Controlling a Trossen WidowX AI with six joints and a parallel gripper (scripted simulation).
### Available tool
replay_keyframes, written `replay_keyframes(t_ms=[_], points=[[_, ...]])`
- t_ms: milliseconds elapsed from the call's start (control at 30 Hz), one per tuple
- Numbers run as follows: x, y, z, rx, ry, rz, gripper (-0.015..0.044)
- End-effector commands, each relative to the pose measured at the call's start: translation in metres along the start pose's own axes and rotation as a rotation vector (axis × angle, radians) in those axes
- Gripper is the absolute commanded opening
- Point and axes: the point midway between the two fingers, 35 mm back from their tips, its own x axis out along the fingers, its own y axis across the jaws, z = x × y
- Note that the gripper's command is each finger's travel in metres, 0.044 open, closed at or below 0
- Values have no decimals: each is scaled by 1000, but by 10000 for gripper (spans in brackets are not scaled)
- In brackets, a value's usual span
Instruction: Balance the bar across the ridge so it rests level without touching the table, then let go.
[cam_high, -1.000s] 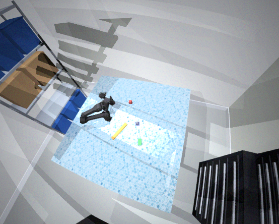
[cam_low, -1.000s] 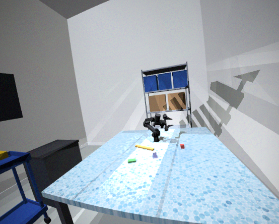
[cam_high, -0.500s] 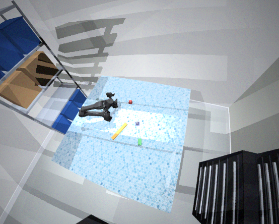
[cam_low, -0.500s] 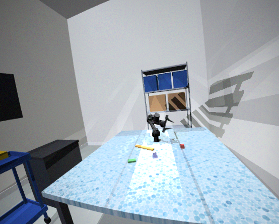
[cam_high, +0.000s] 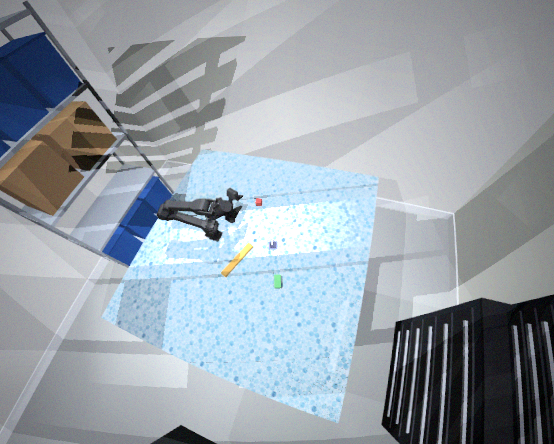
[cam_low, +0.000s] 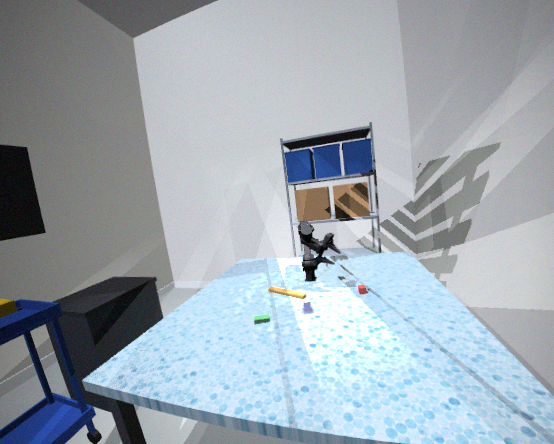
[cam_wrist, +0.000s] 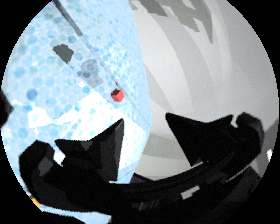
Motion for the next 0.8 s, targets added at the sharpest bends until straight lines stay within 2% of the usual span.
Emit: replay_keyframes(t_ms=[0,767], points=[[-3,8,-19,99,71,65,315],[-56,80,-106,692,461,411,315]])
